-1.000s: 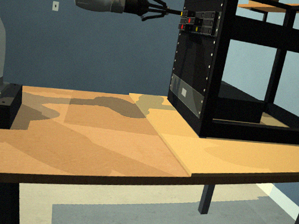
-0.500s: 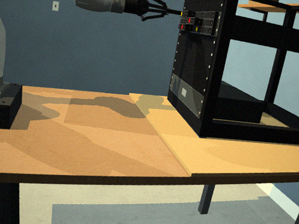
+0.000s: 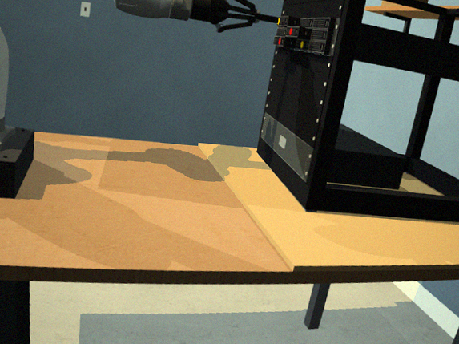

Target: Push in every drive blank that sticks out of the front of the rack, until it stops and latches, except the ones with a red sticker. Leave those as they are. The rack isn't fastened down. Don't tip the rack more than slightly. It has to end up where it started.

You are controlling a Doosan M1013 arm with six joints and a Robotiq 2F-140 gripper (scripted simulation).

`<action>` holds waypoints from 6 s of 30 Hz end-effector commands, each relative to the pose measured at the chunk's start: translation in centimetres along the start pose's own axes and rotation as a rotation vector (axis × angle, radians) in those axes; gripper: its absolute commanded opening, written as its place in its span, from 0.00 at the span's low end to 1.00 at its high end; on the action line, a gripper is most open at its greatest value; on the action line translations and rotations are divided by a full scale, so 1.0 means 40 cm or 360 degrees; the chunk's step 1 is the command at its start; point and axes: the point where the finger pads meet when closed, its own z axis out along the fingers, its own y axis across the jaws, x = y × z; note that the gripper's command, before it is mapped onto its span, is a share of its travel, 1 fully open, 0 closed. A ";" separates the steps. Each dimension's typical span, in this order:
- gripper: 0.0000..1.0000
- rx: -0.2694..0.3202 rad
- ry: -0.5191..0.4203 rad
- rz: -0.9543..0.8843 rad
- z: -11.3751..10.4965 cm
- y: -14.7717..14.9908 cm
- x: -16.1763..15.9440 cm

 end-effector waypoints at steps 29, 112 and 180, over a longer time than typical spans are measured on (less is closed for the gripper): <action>0.10 -0.0002 -0.0001 0.0006 0.028 0.004 -0.007; 0.10 -0.0002 -0.0001 0.0006 0.103 0.004 -0.008; 0.10 -0.0002 -0.0001 0.0006 0.133 0.004 -0.009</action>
